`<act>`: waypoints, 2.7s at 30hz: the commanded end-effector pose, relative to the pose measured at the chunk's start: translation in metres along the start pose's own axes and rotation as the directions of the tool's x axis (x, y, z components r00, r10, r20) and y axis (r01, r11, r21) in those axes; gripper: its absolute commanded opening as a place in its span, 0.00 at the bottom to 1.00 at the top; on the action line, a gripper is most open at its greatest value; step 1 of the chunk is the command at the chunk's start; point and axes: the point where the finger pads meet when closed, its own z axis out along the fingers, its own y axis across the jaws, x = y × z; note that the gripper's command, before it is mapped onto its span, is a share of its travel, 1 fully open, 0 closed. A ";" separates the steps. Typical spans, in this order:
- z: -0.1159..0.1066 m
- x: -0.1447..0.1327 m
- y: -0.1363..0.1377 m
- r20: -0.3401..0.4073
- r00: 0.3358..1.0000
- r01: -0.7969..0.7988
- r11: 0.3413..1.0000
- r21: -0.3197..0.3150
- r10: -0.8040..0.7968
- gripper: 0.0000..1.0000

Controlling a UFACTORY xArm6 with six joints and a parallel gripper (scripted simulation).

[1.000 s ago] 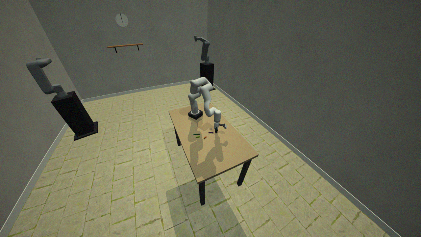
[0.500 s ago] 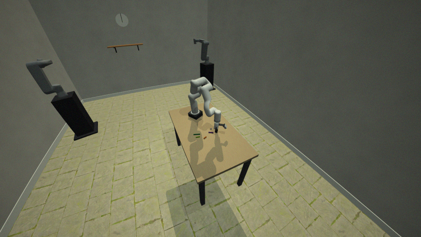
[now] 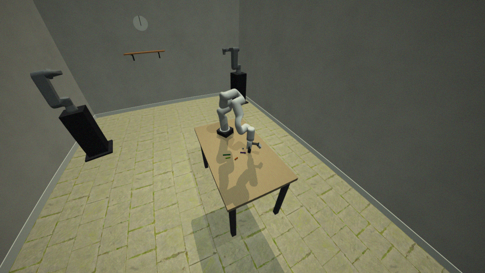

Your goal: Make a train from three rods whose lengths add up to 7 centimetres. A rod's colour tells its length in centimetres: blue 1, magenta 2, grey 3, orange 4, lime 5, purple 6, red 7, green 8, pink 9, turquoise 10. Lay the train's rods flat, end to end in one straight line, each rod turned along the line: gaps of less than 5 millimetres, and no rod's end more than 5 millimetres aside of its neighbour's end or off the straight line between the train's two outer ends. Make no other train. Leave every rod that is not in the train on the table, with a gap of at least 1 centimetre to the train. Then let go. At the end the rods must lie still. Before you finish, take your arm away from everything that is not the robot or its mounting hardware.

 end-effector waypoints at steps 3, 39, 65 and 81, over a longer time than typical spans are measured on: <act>-0.001 0.001 0.001 -0.003 1.000 0.000 1.000 -0.002 0.000 0.24; 0.000 0.001 0.001 -0.003 1.000 0.000 1.000 -0.002 0.000 0.24; 0.013 0.001 0.001 -0.003 1.000 0.000 1.000 -0.002 0.000 0.24; 0.013 0.001 0.001 -0.003 1.000 0.000 1.000 -0.002 0.000 0.24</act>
